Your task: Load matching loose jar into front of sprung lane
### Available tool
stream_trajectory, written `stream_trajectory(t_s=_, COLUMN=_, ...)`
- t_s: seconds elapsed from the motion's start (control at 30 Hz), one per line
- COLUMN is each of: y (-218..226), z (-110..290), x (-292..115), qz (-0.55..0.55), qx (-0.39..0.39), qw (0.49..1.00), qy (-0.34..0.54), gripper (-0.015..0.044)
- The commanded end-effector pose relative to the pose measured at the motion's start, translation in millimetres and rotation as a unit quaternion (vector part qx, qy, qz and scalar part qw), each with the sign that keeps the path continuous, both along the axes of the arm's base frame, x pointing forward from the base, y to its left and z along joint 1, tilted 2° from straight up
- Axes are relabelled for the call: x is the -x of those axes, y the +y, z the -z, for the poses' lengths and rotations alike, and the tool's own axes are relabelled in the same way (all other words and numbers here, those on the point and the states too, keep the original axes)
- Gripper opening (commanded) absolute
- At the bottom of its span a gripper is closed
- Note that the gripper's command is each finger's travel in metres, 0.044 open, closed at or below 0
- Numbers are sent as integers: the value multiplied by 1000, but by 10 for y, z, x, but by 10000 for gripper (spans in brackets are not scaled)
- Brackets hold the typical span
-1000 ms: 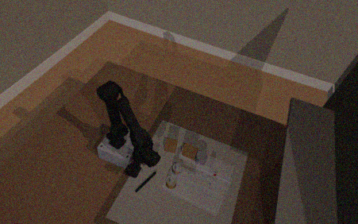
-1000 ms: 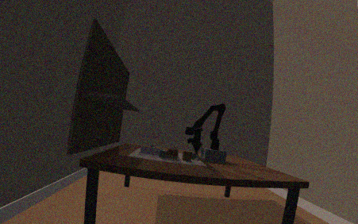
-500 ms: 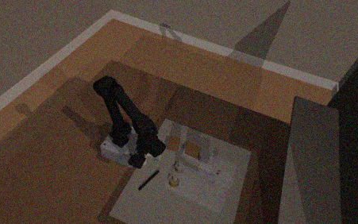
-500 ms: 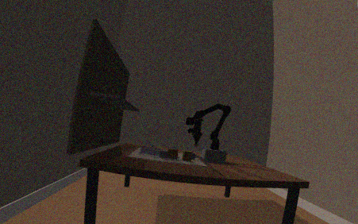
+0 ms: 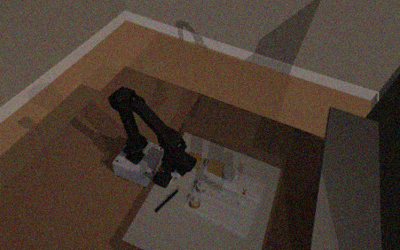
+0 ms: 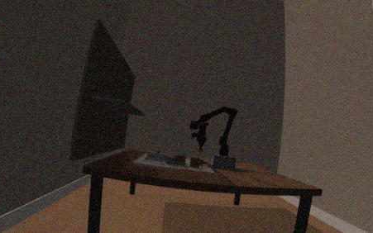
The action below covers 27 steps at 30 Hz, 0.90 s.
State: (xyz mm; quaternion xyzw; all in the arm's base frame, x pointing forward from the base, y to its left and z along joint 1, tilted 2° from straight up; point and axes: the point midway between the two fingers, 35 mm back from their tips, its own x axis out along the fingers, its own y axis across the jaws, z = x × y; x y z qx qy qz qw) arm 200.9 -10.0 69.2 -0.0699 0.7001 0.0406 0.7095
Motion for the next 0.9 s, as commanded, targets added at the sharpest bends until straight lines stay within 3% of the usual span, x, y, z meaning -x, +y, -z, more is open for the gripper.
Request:
stream_trajectory(t_s=0.0, y=104, z=24, x=-146, qz=6, qx=-2, qw=1000, qy=-3, gripper=0)
stream_trajectory(t_s=0.87, y=881, z=446, x=-723, qz=14, qx=-5, qw=1000, qy=-8, gripper=0)
